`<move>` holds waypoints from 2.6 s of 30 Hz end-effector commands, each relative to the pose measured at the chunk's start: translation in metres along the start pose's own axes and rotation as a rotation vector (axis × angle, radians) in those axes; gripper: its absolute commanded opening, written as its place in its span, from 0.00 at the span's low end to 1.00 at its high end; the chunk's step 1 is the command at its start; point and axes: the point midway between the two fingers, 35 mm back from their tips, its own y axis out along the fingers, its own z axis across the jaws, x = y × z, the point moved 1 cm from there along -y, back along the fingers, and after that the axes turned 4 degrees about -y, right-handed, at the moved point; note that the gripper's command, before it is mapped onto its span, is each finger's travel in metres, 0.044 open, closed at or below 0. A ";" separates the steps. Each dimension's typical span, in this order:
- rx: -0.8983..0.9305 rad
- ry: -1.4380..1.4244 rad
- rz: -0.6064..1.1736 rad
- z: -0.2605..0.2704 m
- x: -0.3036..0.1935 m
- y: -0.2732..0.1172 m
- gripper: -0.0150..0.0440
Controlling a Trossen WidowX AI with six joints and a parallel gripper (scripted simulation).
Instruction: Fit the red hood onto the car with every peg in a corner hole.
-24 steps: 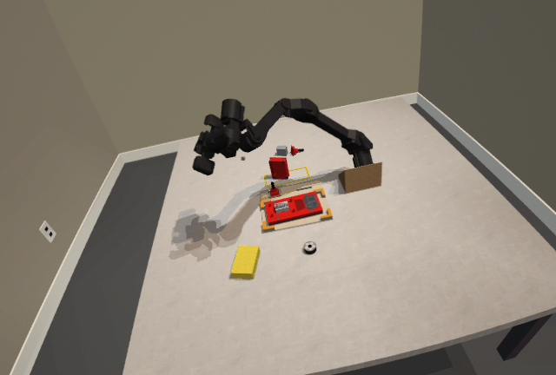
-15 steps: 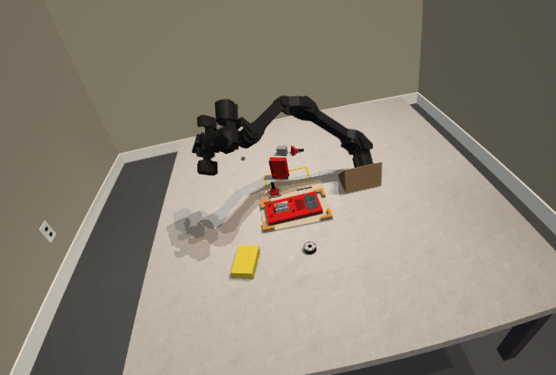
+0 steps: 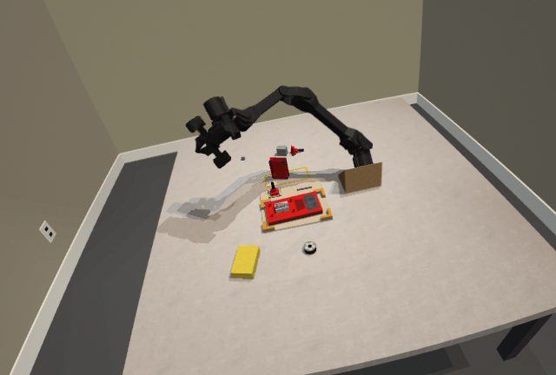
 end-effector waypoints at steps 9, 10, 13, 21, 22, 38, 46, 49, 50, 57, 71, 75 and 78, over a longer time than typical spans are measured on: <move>-0.161 -0.507 0.095 -0.030 0.056 0.020 0.25; -0.177 -0.550 0.106 -0.033 0.061 0.021 0.25; -0.226 -0.675 0.143 -0.045 0.078 0.023 0.25; -0.367 -0.992 0.269 -0.079 0.127 0.019 0.25; -0.385 -1.030 0.288 -0.083 0.133 0.017 0.25; -0.685 -1.556 0.689 -0.154 0.246 -0.033 0.25; -0.768 -1.671 0.838 -0.171 0.279 -0.057 0.25; -0.768 -1.671 0.838 -0.171 0.279 -0.056 0.25; -0.768 -1.671 0.838 -0.172 0.279 -0.056 0.25; -0.767 -1.670 0.837 -0.192 0.281 -0.042 0.25; -0.767 -1.671 0.836 -0.208 0.279 -0.032 0.25; -0.767 -1.671 0.836 -0.209 0.275 -0.032 0.25; -0.767 -1.670 0.837 -0.209 0.272 -0.032 0.25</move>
